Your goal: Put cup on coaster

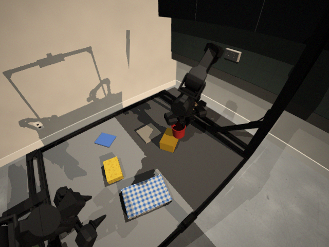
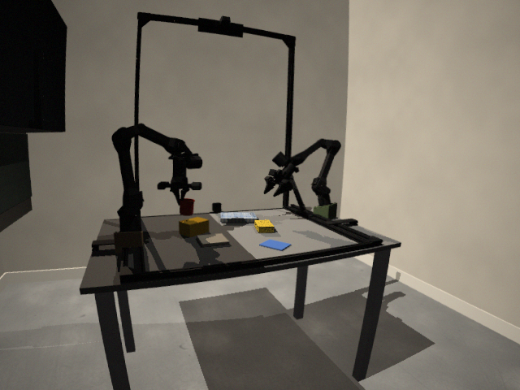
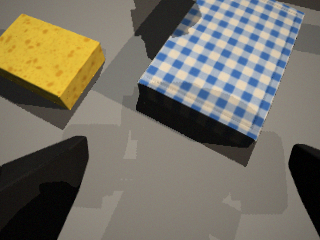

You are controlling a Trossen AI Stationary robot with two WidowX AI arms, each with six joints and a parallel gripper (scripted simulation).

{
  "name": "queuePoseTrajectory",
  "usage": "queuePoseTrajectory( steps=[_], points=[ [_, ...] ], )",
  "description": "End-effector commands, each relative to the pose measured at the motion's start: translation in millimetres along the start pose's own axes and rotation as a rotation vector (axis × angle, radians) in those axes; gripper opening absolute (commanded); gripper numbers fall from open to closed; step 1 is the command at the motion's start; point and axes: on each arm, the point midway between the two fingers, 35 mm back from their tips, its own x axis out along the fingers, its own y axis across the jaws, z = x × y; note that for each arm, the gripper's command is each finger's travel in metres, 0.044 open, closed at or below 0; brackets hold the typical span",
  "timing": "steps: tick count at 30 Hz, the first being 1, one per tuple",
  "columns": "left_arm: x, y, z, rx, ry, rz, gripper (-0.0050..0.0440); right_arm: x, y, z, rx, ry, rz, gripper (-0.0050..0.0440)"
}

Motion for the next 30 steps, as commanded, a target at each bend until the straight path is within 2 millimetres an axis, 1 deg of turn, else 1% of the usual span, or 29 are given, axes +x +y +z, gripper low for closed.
queuePoseTrajectory(
  steps=[1,30],
  points=[
    [0,0,0,0.000,0.000,0.000,0.0400,0,5,5,0.001,0.003,-0.004,0.0000],
    [0,0,0,0.000,0.000,0.000,0.0400,-1,39,37,0.001,0.005,-0.004,0.0000]
  ],
)
